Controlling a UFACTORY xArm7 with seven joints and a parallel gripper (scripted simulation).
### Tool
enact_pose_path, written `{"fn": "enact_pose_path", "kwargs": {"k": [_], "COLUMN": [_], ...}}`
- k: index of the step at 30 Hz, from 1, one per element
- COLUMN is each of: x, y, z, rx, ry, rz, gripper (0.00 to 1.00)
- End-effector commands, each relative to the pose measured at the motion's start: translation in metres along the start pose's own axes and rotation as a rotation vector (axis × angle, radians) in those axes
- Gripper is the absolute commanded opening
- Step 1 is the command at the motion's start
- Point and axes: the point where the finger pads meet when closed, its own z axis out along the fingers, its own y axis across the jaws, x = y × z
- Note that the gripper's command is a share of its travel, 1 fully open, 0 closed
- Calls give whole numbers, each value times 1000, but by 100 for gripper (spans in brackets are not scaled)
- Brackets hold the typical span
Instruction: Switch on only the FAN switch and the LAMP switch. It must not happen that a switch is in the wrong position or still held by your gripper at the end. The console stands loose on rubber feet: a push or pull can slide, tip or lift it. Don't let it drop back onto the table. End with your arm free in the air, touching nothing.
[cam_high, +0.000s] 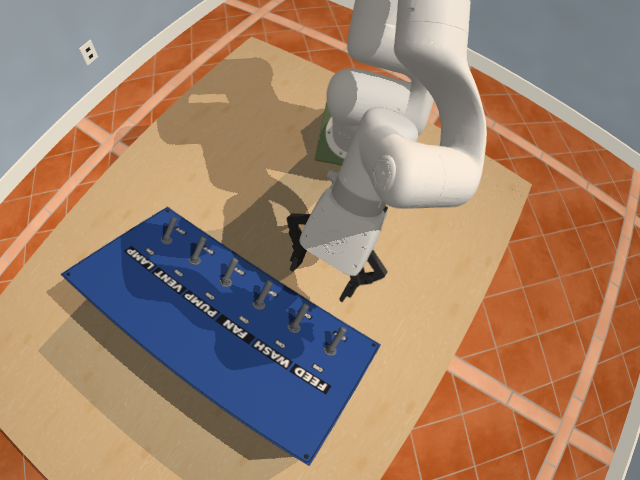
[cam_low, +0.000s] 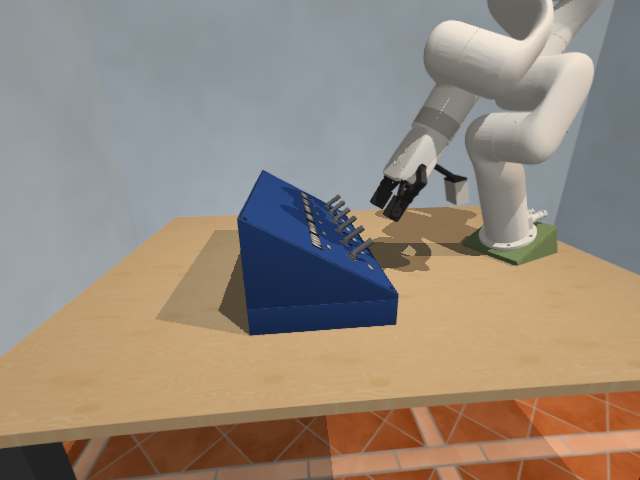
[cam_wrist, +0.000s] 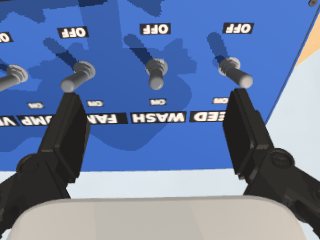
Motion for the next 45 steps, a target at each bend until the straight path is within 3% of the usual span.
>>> {"fn": "enact_pose_path", "kwargs": {"k": [1, 22, 45], "x": [-1, -1, -1], "y": [1, -4, -66], "z": [0, 0, 0], "rx": [-1, -1, -1], "ry": [-2, -2, -2], "rz": [0, 0, 0], "gripper": [100, 100, 100]}}
